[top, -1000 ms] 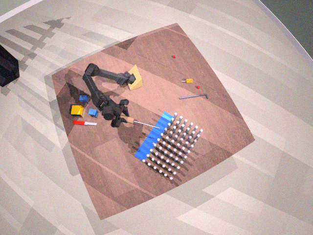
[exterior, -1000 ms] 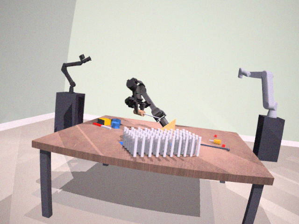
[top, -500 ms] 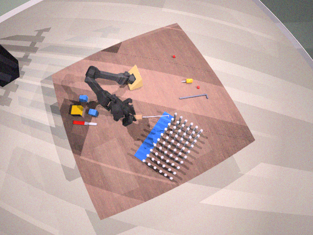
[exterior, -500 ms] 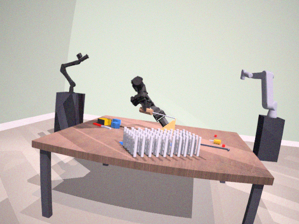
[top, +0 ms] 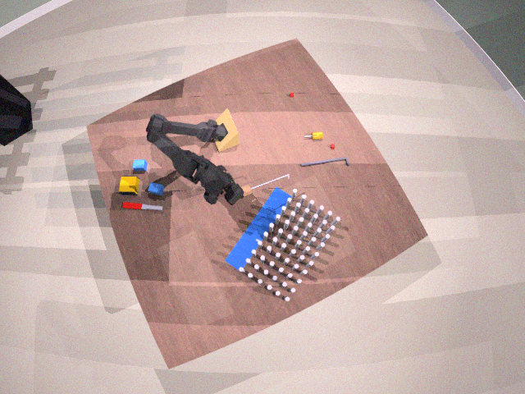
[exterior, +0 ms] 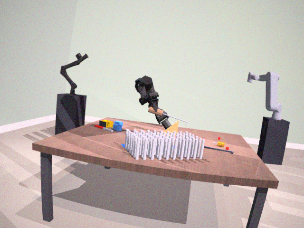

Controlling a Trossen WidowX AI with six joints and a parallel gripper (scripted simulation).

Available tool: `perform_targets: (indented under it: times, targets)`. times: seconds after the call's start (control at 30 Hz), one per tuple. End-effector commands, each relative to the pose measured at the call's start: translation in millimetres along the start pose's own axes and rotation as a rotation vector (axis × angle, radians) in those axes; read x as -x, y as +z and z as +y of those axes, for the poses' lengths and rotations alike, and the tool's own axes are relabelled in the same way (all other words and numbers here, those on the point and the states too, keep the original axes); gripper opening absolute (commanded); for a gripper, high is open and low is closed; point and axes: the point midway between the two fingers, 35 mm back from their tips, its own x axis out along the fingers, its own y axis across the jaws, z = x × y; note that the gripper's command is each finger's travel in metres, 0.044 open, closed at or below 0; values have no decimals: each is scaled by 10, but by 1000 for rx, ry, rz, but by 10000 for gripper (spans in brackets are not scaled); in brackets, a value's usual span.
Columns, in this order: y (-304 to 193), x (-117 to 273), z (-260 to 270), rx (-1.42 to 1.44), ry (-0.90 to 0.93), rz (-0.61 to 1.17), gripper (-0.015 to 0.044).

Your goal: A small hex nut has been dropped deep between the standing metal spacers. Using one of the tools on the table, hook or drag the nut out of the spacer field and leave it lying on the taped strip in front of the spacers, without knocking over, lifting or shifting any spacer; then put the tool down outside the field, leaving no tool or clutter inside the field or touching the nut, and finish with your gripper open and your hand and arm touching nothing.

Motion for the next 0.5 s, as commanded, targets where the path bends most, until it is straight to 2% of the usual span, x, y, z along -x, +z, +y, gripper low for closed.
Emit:
perform_targets:
  times: [0.0, 0.47]
  targets:
    - [-123, -20, 88, 132, 5, 10, 0]
    - [-597, -113, 268, 613, 3, 44, 0]
